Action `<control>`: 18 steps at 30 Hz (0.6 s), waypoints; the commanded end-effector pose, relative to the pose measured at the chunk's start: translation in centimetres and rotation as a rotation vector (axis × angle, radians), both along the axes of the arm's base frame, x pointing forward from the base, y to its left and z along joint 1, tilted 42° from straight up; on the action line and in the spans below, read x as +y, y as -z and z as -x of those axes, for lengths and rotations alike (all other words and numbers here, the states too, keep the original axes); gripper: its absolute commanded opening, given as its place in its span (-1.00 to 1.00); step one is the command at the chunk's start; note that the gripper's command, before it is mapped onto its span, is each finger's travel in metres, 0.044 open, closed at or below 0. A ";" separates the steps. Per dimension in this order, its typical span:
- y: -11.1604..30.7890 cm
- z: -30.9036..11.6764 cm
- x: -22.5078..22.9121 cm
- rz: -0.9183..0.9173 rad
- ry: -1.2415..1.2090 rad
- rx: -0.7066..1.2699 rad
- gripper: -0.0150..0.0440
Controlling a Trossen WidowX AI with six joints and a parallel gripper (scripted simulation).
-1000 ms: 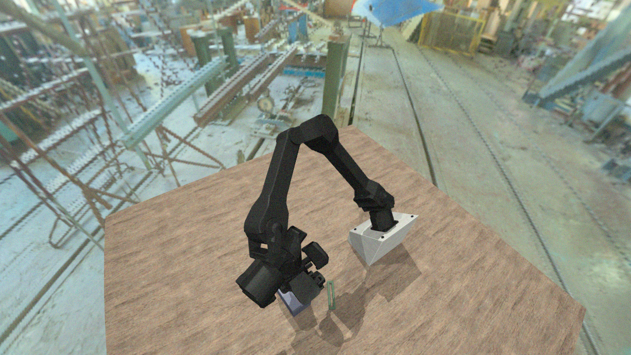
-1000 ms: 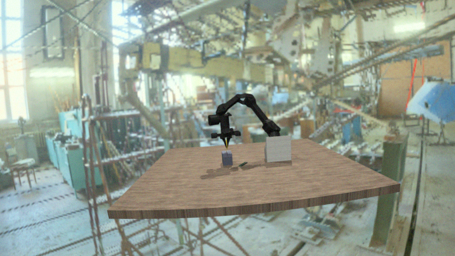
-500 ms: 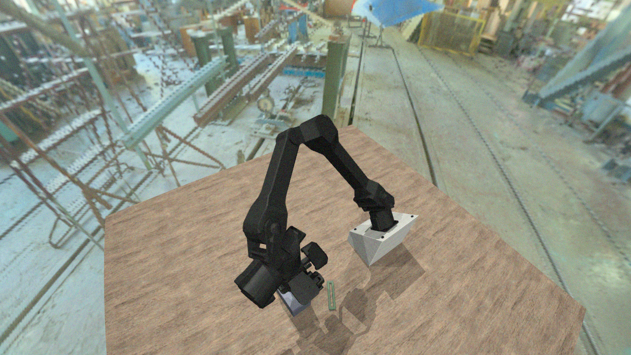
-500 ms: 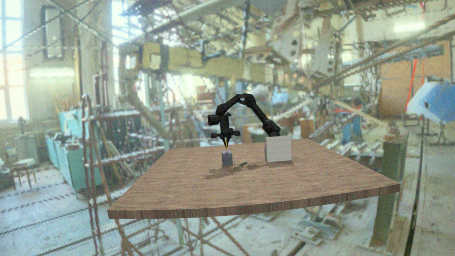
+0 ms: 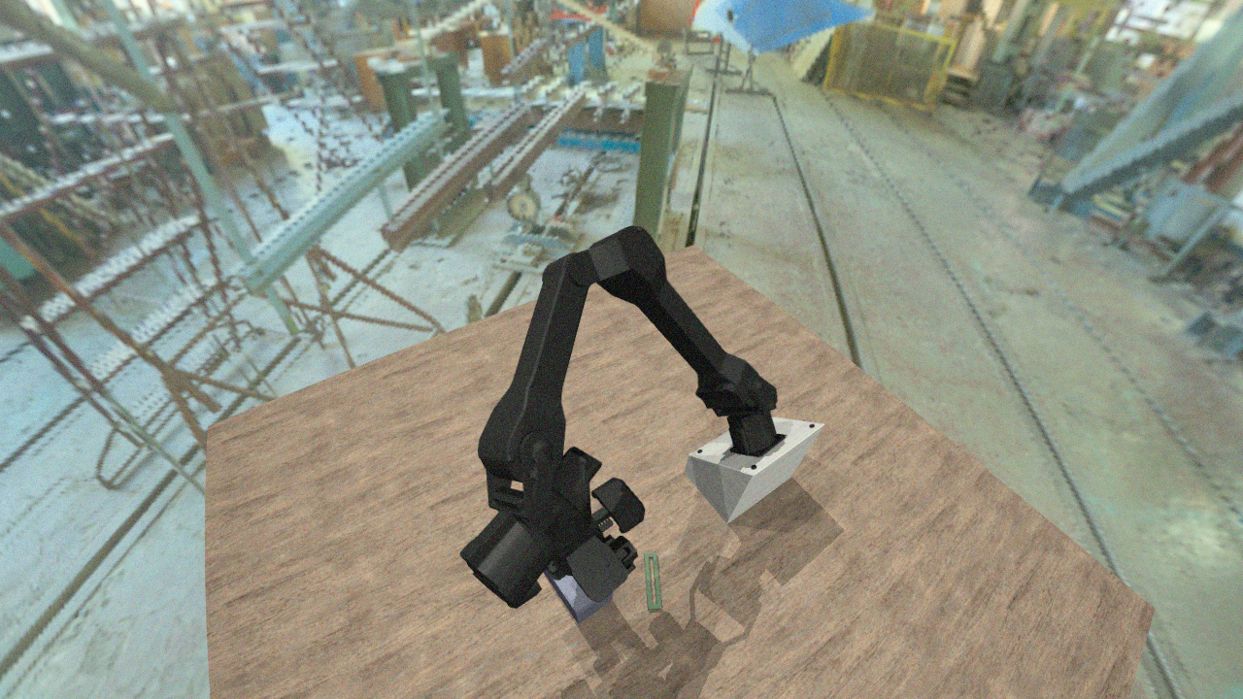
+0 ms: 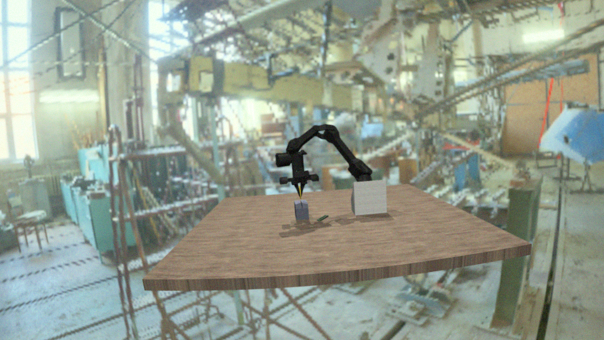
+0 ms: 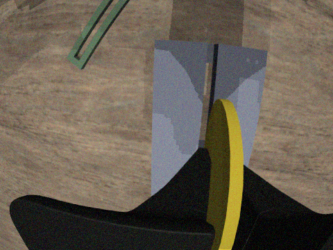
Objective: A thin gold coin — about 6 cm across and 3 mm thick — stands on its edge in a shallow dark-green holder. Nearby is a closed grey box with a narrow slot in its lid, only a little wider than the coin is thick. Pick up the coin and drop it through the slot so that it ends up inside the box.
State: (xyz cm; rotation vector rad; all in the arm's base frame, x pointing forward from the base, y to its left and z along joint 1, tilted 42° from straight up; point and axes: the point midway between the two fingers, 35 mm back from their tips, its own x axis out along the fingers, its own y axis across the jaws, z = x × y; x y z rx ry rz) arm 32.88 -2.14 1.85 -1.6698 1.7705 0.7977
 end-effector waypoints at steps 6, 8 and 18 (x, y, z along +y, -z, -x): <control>0.4 0.3 -0.3 0.003 -0.008 0.009 -0.49; 0.5 0.3 -0.4 0.003 -0.008 0.009 -0.49; 0.8 0.3 -0.7 0.003 -0.007 0.009 -0.49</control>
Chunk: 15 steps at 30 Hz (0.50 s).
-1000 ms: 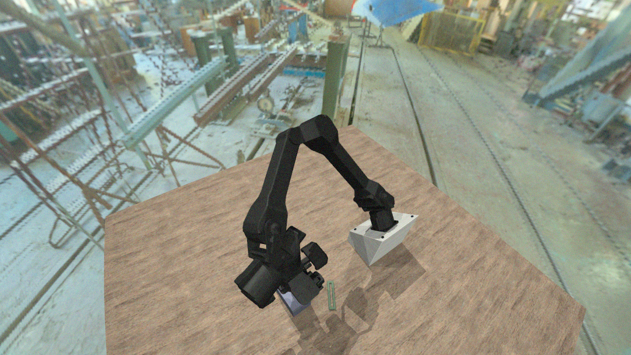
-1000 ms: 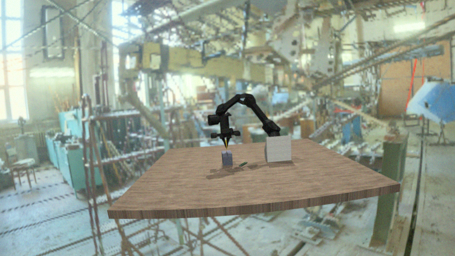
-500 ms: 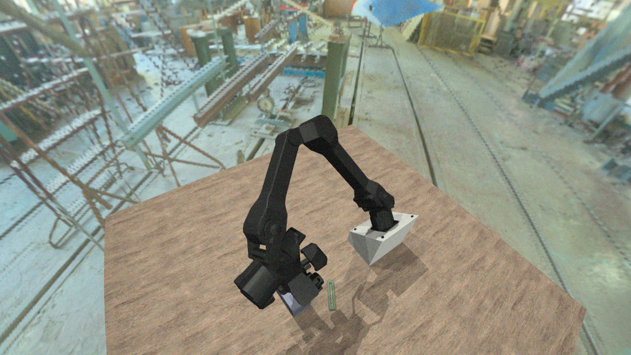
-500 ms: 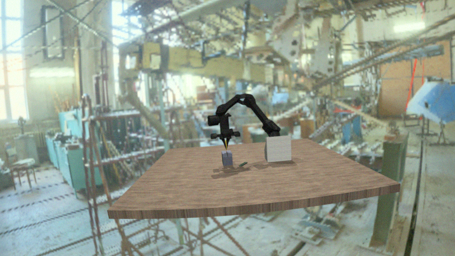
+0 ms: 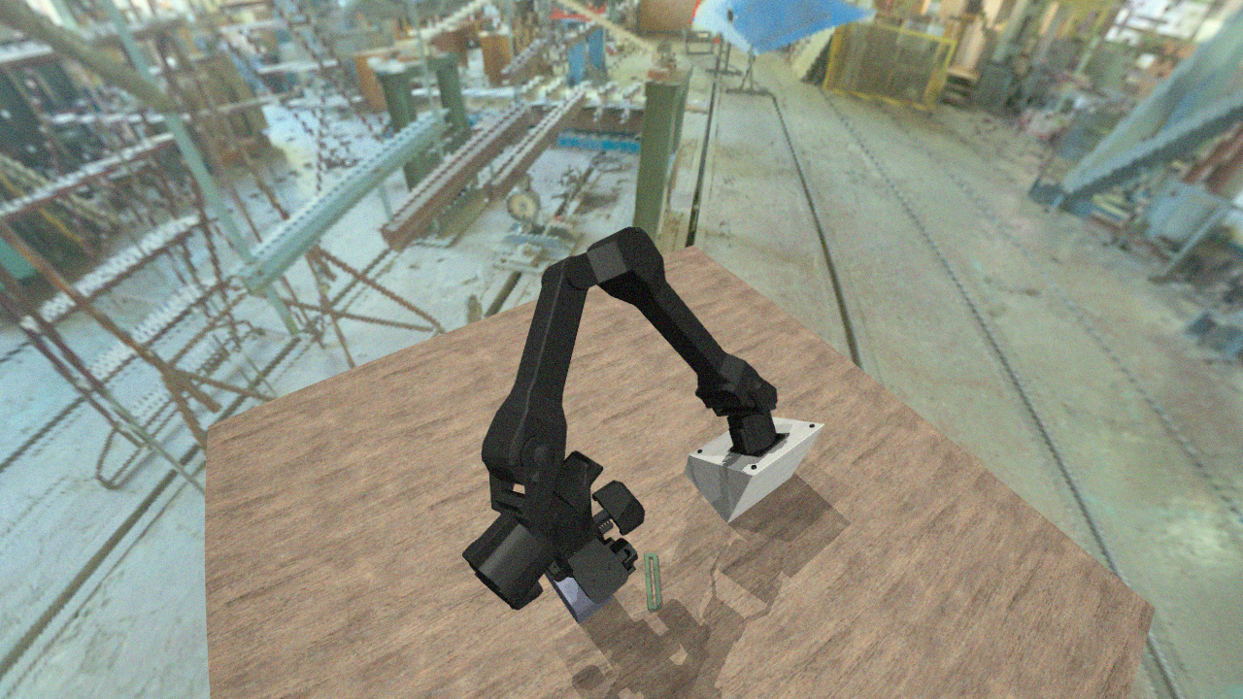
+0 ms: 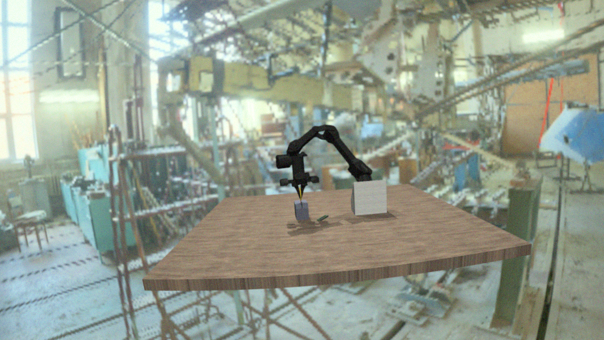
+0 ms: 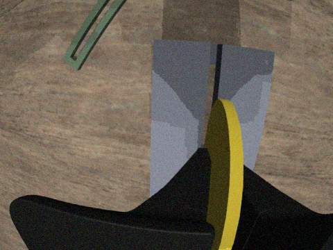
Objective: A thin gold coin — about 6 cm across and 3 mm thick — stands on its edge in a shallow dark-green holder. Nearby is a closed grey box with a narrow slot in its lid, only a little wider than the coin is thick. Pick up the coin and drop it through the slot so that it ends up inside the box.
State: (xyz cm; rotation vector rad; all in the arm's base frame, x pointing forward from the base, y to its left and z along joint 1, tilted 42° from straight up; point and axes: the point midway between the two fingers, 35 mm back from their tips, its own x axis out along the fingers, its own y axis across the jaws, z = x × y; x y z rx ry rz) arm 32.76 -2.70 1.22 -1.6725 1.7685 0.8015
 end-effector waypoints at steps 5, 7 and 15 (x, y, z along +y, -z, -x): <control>0.4 0.1 -0.3 0.004 -0.004 0.007 -0.49; 0.5 0.1 -0.3 0.004 -0.004 0.007 -0.49; 0.4 0.0 -0.4 0.000 0.000 0.001 -0.14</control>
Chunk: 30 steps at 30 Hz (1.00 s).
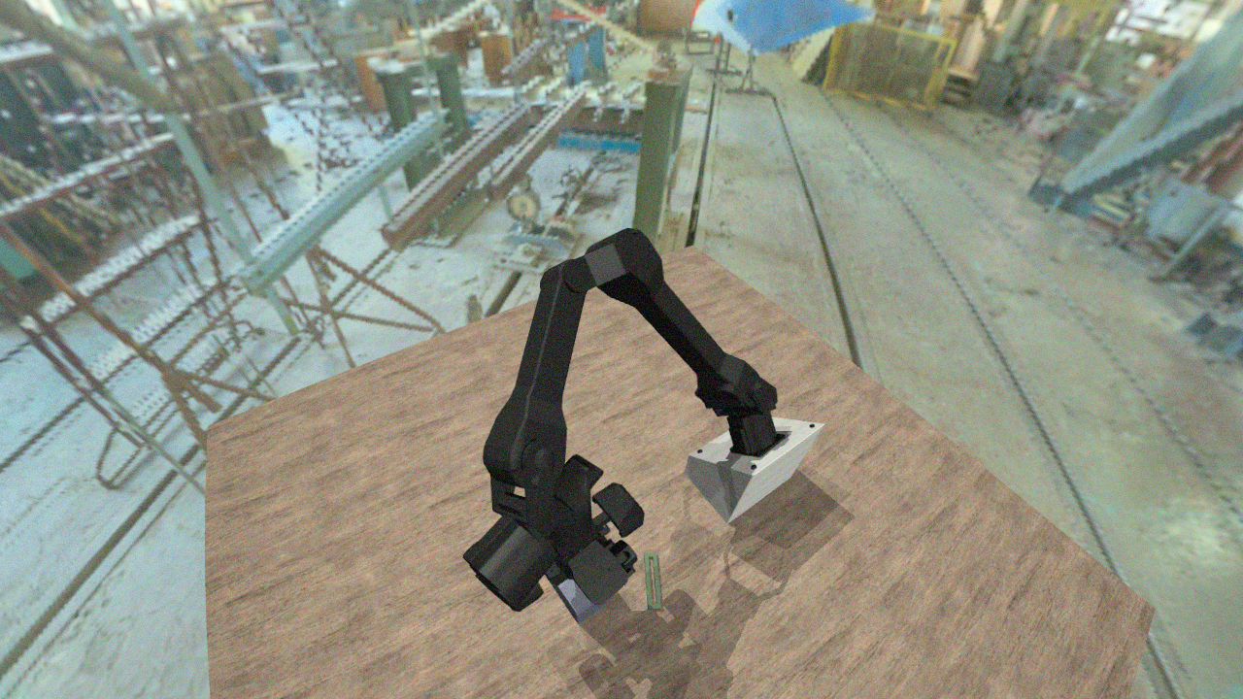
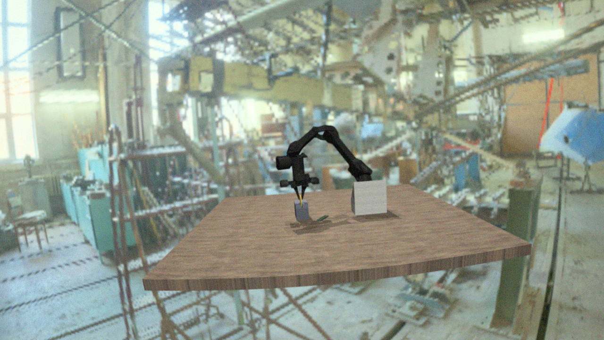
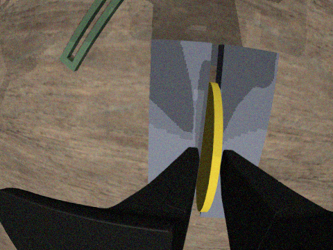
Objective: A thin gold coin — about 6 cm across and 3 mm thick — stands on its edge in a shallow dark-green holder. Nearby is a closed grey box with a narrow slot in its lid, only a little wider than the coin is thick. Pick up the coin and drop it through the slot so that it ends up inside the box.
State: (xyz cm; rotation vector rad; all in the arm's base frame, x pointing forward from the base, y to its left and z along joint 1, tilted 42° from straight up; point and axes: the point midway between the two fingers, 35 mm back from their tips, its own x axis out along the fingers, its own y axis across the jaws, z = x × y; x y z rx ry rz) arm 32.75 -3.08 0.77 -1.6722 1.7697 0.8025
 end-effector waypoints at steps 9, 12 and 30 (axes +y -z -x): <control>0.0 0.0 0.0 0.000 0.000 -0.001 0.05; -0.1 0.0 0.1 0.000 0.000 -0.001 0.14; -4.5 0.2 4.0 0.007 -0.002 0.015 1.00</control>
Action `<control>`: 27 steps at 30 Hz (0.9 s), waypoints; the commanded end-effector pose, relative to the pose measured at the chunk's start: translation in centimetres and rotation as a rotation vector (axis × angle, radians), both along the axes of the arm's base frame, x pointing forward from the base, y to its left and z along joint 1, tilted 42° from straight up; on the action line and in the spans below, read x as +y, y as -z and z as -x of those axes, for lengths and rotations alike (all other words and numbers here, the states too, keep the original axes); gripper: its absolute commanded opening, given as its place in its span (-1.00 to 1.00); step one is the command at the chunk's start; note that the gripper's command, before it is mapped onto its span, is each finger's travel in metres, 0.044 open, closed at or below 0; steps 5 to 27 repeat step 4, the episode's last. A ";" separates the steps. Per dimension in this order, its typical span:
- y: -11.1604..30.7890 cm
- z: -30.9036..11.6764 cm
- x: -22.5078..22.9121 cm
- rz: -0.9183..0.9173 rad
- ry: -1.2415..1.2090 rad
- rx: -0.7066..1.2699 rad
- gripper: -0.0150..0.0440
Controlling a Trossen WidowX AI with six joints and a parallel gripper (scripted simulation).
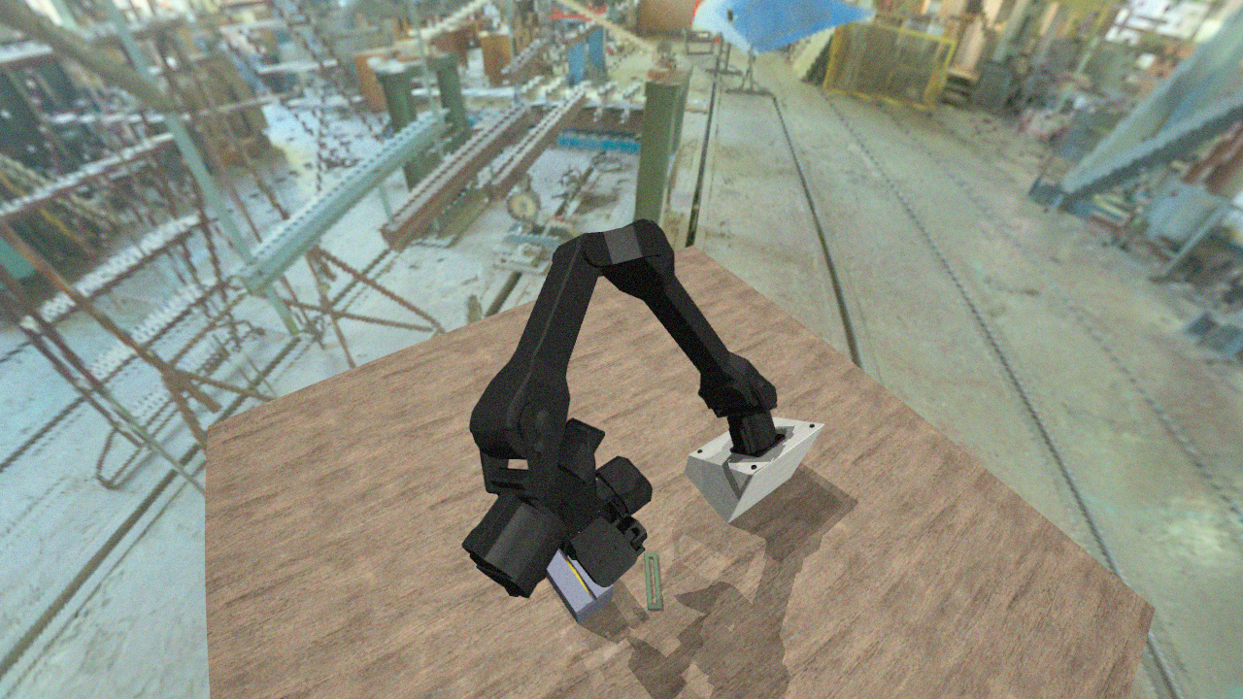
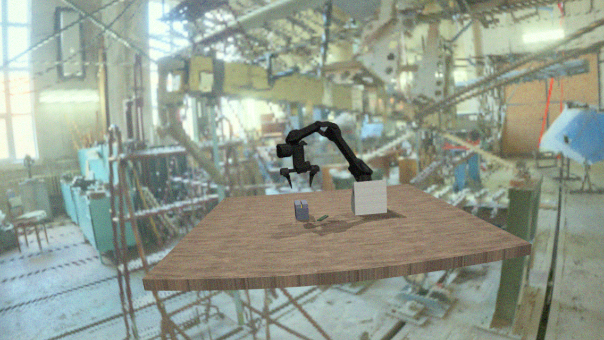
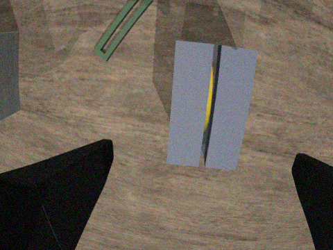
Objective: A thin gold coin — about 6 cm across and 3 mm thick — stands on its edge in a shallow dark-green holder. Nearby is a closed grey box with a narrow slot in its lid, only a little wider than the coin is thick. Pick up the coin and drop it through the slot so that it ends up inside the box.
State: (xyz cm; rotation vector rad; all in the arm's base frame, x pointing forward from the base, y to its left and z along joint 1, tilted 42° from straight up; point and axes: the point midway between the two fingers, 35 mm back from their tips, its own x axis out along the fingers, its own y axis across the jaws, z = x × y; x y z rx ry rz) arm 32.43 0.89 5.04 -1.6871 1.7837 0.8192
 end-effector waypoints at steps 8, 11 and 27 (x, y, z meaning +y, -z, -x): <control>-0.3 -0.1 0.0 -0.004 0.009 -0.006 1.00; -0.3 -0.1 0.0 -0.004 0.009 -0.006 1.00; -0.3 -0.1 0.0 -0.004 0.009 -0.006 1.00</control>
